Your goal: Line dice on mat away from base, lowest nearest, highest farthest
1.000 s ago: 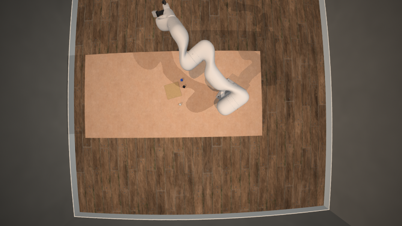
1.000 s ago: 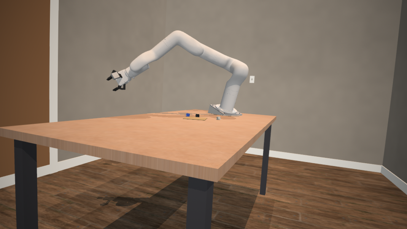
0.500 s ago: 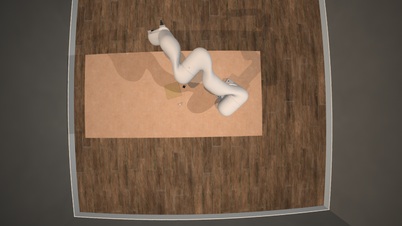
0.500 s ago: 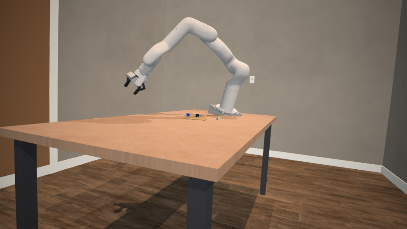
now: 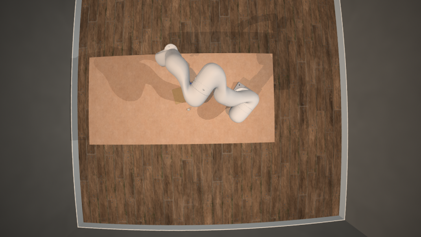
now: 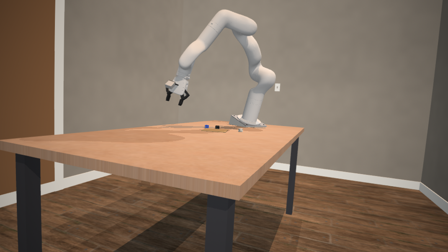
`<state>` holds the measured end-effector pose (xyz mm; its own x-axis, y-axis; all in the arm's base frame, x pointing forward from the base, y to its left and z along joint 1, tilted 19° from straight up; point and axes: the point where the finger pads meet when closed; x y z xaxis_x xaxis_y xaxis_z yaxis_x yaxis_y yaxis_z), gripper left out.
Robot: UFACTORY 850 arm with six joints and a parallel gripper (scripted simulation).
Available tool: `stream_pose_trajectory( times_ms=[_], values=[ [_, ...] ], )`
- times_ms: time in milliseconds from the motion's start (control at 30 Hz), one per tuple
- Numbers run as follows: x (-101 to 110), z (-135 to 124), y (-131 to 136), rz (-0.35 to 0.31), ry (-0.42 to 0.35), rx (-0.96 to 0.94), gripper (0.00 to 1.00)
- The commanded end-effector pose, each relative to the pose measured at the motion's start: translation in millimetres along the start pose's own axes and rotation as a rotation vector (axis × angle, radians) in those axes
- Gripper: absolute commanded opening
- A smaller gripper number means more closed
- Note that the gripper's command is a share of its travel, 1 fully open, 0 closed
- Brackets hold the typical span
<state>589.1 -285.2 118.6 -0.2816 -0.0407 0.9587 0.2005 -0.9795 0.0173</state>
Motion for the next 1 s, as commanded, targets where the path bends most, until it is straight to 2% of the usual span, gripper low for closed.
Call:
stream_pose_trajectory(
  times_ms=[0, 33, 67, 100, 133, 200, 267, 300, 400, 967],
  values=[
    [15, -8, -41, 0.057, -0.014, -0.018, 1.00],
    [15, -8, -41, 0.057, -0.014, -0.018, 1.00],
    [24, -17, -73, 0.106, -0.031, -0.034, 1.00],
    [24, -17, -73, 0.106, -0.031, -0.034, 1.00],
    [33, -25, -101, 0.149, -0.046, -0.047, 1.00],
    [33, -25, -101, 0.149, -0.046, -0.047, 1.00],
    [46, -40, -144, 0.213, -0.072, -0.068, 1.00],
    [46, -40, -144, 0.213, -0.072, -0.068, 1.00],
    [57, -52, -176, 0.261, -0.092, -0.083, 1.00],
    [58, -55, -181, 0.269, -0.096, -0.086, 1.00]
  ],
)
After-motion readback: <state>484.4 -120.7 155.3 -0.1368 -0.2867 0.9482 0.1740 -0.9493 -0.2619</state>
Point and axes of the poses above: the point where the finger pads meet when closed, its own x axis back along the fingers, its own y axis across the jaws, z = x × y, and after that the axes turned 1 degree about x, right-handed
